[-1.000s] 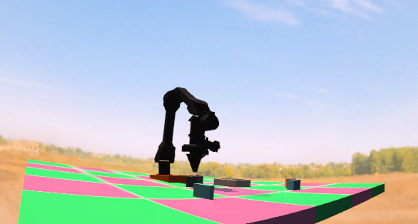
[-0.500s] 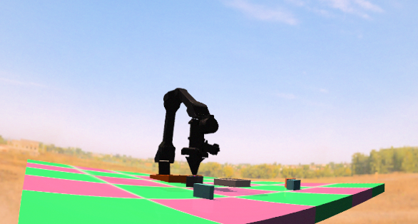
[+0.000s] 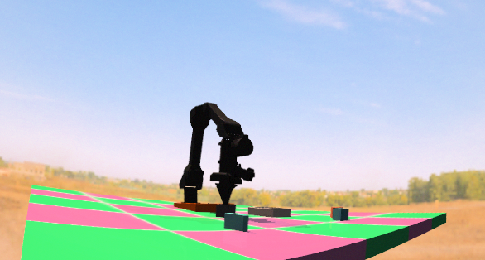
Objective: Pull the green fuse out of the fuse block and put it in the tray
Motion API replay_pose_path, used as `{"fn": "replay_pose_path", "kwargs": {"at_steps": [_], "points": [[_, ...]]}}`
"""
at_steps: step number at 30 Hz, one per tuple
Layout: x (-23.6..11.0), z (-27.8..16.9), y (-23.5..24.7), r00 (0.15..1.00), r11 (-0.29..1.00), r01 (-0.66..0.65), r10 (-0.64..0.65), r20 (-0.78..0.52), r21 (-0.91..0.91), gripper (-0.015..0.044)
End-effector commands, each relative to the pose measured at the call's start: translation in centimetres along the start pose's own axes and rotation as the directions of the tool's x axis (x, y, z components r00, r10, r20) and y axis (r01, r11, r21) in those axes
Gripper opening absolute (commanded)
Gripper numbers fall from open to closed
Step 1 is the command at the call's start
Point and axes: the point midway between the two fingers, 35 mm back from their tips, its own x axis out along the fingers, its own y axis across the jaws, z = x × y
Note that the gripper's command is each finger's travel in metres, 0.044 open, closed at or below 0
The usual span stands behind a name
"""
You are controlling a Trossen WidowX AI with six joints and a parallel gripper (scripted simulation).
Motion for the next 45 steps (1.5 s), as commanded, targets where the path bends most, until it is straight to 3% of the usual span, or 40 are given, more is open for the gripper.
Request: {"fn": "replay_pose_path", "kwargs": {"at_steps": [1,11,21,45], "points": [[0.5,-0.1,0.0,1.000,1.000,-0.001,0.001,-0.005,0.000,0.0062],[0.7,-0.1,0.0,1.000,1.000,-0.001,0.001,-0.005,0.000,0.0062],[0.6,-0.1,0.0,1.000,1.000,-0.002,0.002,-0.002,0.001,0.0000],[-0.3,0.0,0.0,1.000,1.000,-0.002,0.002,-0.003,0.000,0.0000]]}}
